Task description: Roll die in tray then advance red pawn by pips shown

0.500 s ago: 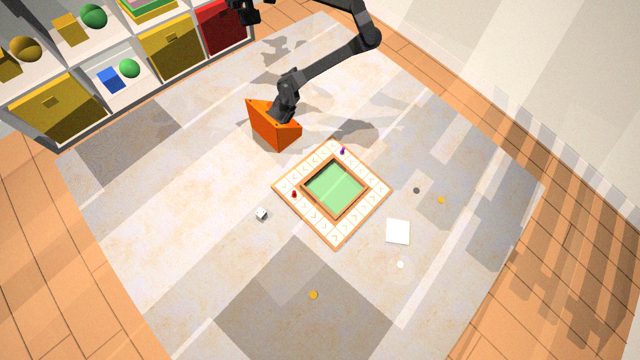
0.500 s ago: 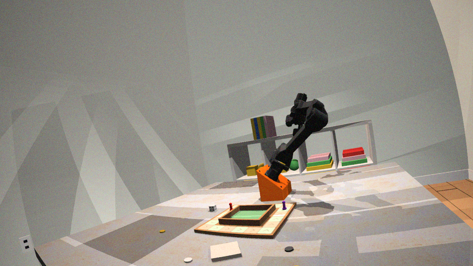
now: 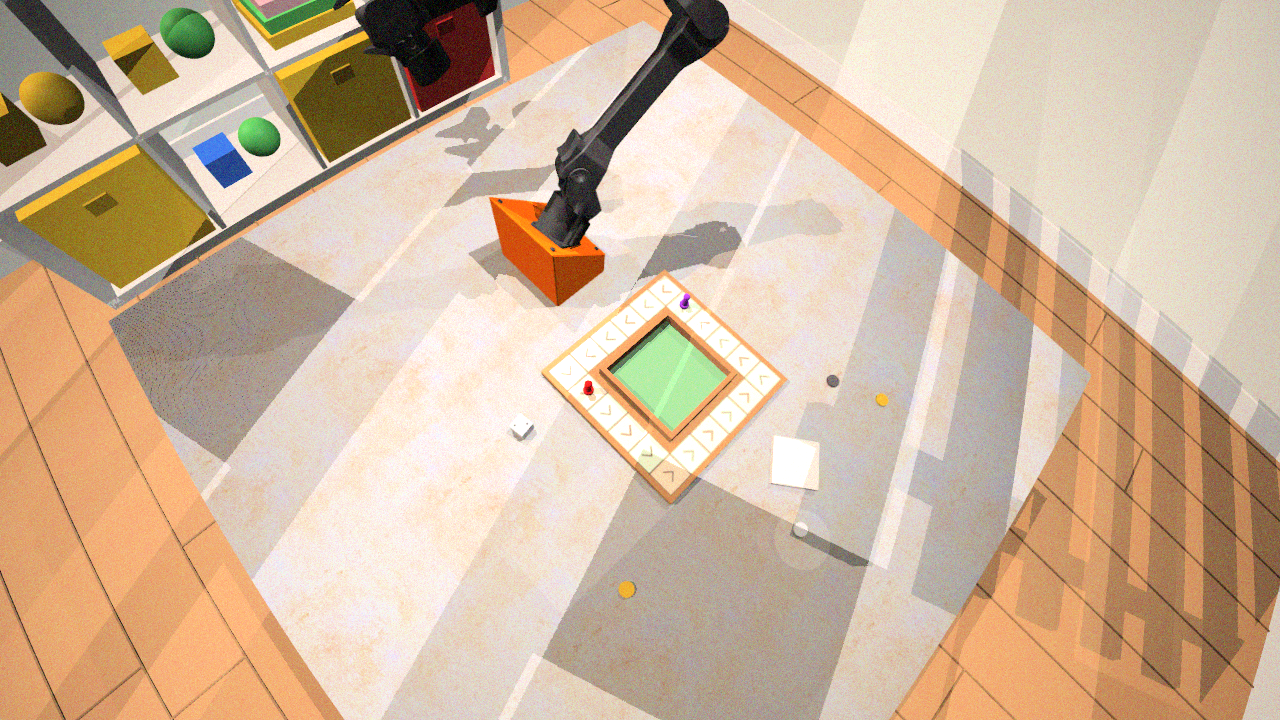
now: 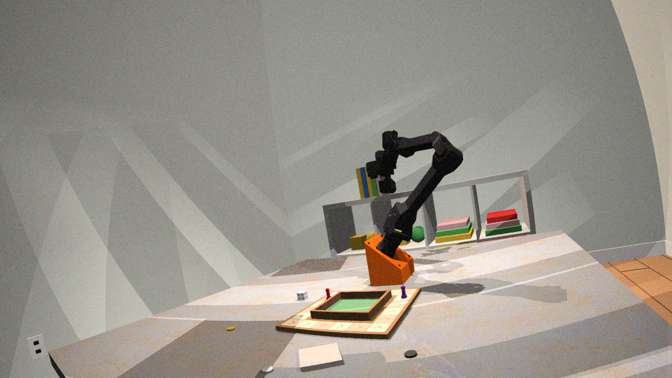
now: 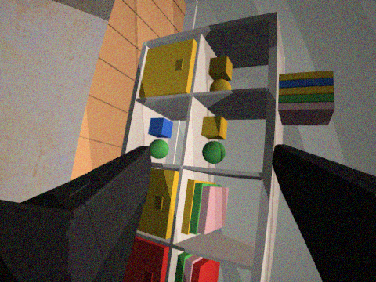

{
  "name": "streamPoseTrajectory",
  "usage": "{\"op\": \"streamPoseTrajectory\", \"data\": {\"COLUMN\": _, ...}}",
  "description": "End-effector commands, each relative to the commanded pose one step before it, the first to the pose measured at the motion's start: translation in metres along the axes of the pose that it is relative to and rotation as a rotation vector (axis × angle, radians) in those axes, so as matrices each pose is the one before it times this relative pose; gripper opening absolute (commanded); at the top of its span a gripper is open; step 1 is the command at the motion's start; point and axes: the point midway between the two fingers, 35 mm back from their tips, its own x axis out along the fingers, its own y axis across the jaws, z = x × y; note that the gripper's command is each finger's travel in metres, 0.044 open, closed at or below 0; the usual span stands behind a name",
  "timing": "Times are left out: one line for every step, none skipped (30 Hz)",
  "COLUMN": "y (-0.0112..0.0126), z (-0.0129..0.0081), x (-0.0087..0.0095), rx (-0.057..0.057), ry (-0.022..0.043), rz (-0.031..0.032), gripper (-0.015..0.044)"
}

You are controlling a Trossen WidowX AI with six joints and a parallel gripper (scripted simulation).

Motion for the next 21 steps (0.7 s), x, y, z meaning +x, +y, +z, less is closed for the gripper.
{"op": "streamPoseTrajectory", "data": {"y": 0.00006, "z": 0.04897, "x": 0.00007, "rx": -0.0873, "ry": -0.11217, "rz": 0.02122, "gripper": 0.0275}}
{"op": "streamPoseTrajectory", "data": {"y": 0.00064, "z": 0.01526, "x": 0.00164, "rx": -0.0287, "ry": -0.03374, "rz": 0.01100, "gripper": 0.0275}}
{"op": "streamPoseTrajectory", "data": {"y": 0.00076, "z": 0.01523, "x": 0.00177, "rx": -0.0289, "ry": -0.03300, "rz": 0.01161, "gripper": 0.0275}}
{"op": "streamPoseTrajectory", "data": {"y": 0.00087, "z": 0.01456, "x": 0.00230, "rx": -0.0248, "ry": -0.03289, "rz": 0.01310, "gripper": 0.0275}}
{"op": "streamPoseTrajectory", "data": {"y": 0.00104, "z": 0.01439, "x": 0.00263, "rx": -0.0233, "ry": -0.03271, "rz": 0.01429, "gripper": 0.0275}}
{"op": "streamPoseTrajectory", "data": {"y": 0.00148, "z": 0.01608, "x": 0.00305, "rx": -0.0295, "ry": -0.03193, "rz": 0.01441, "gripper": 0.0275}}
{"op": "streamPoseTrajectory", "data": {"y": 0.00184, "z": 0.01750, "x": 0.00351, "rx": -0.0324, "ry": -0.03389, "rz": 0.01660, "gripper": 0.0275}}
{"op": "streamPoseTrajectory", "data": {"y": 0.00205, "z": 0.01743, "x": 0.00373, "rx": -0.0326, "ry": -0.03285, "rz": 0.01751, "gripper": 0.0275}}
{"op": "streamPoseTrajectory", "data": {"y": 0.00225, "z": 0.01731, "x": 0.00395, "rx": -0.0326, "ry": -0.03172, "rz": 0.01841, "gripper": 0.0275}}
{"op": "streamPoseTrajectory", "data": {"y": 0.00246, "z": 0.01718, "x": 0.00418, "rx": -0.0326, "ry": -0.03056, "rz": 0.01930, "gripper": 0.0275}}
{"op": "streamPoseTrajectory", "data": {"y": 0.00267, "z": 0.01703, "x": 0.00441, "rx": -0.0326, "ry": -0.02938, "rz": 0.02020, "gripper": 0.0275}}
{"op": "streamPoseTrajectory", "data": {"y": 0.00289, "z": 0.01687, "x": 0.00465, "rx": -0.0325, "ry": -0.02818, "rz": 0.02109, "gripper": 0.0275}}
{"op": "streamPoseTrajectory", "data": {"y": 0.00296, "z": 0.01606, "x": 0.00471, "rx": -0.0312, "ry": -0.02594, "rz": 0.02112, "gripper": 0.0275}}
{"op": "streamPoseTrajectory", "data": {"y": 0.00262, "z": 0.01346, "x": 0.00419, "rx": -0.0263, "ry": -0.02106, "rz": 0.01852, "gripper": 0.0275}}
{"op": "streamPoseTrajectory", "data": {"y": 0.00216, "z": 0.01065, "x": 0.00349, "rx": -0.0209, "ry": -0.01622, "rz": 0.01522, "gripper": 0.0275}}
{"op": "streamPoseTrajectory", "data": {"y": 0.00209, "z": 0.01069, "x": 0.00295, "rx": -0.0164, "ry": -0.01723, "rz": 0.01646, "gripper": 0.0275}}
{"op": "streamPoseTrajectory", "data": {"y": 0.00288, "z": 0.01341, "x": 0.00387, "rx": -0.0206, "ry": -0.02092, "rz": 0.02158, "gripper": 0.0275}}
{"op": "streamPoseTrajectory", "data": {"y": 0.00382, "z": 0.01601, "x": 0.00489, "rx": -0.0246, "ry": -0.02389, "rz": 0.02716, "gripper": 0.0275}}
{"op": "streamPoseTrajectory", "data": {"y": 0.00446, "z": 0.01691, "x": 0.00555, "rx": -0.0260, "ry": -0.02391, "rz": 0.03043, "gripper": 0.0275}}
{"op": "streamPoseTrajectory", "data": {"y": 0.00479, "z": 0.01658, "x": 0.00587, "rx": -0.0254, "ry": -0.02203, "rz": 0.03166, "gripper": 0.0275}}
{"op": "streamPoseTrajectory", "data": {"y": 0.00511, "z": 0.01621, "x": 0.00619, "rx": -0.0248, "ry": -0.02009, "rz": 0.03278, "gripper": 0.0275}}
